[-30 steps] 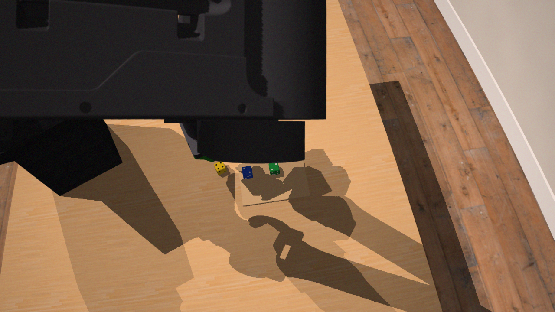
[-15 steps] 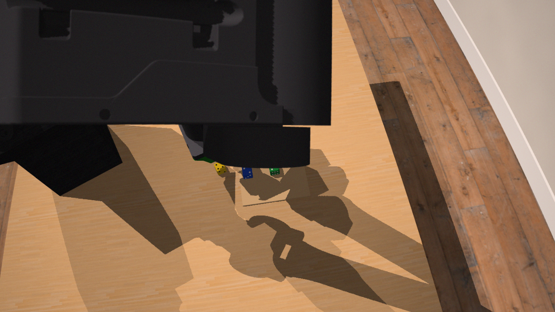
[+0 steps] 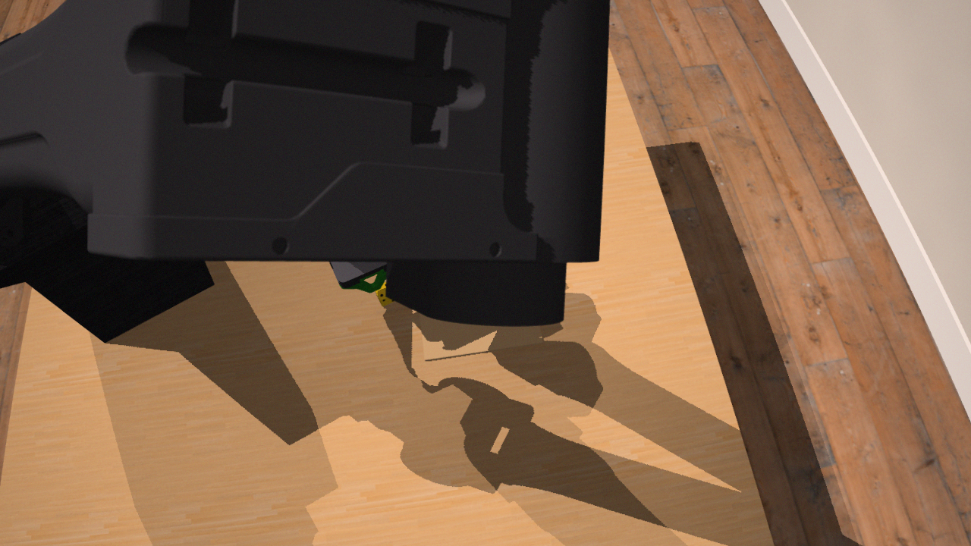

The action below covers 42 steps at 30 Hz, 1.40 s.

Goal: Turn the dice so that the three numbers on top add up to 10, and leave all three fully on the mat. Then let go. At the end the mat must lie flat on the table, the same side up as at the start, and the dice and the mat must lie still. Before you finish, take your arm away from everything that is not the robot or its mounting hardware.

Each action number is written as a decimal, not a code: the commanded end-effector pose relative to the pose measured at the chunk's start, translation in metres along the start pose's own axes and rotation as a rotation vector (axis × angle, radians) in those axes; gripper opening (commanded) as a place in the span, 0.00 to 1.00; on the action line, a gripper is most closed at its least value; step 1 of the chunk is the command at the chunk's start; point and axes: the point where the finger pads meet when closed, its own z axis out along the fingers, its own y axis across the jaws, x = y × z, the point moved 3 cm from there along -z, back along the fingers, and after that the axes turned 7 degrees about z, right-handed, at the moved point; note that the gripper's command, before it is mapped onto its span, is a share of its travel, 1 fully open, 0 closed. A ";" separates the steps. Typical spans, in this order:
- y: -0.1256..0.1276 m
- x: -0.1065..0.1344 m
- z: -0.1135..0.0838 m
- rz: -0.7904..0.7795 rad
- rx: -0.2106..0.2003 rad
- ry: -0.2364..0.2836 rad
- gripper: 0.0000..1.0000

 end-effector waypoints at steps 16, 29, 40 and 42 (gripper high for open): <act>0.004 -0.008 0.023 -0.024 0.001 -0.025 0.34; 0.000 -0.006 0.032 -0.012 0.005 -0.019 0.34; -0.001 -0.011 0.029 -0.012 0.008 -0.031 0.34; -0.001 -0.011 0.029 -0.012 0.008 -0.031 0.34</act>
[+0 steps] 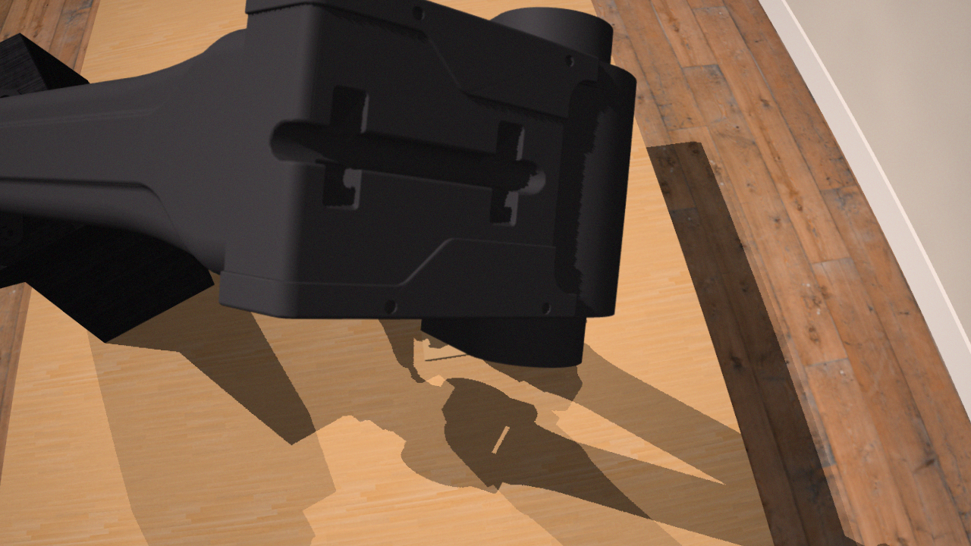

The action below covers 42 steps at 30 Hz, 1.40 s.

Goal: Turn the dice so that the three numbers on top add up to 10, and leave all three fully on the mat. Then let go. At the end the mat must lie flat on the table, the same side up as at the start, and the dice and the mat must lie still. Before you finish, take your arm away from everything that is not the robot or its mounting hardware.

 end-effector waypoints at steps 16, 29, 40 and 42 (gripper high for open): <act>-0.001 -0.009 -0.001 -0.007 0.006 -0.027 0.34; -0.001 -0.009 -0.001 -0.007 0.006 -0.027 0.34; -0.001 -0.014 -0.005 -0.017 0.002 -0.026 0.34; -0.001 -0.015 -0.006 -0.016 0.002 -0.028 0.34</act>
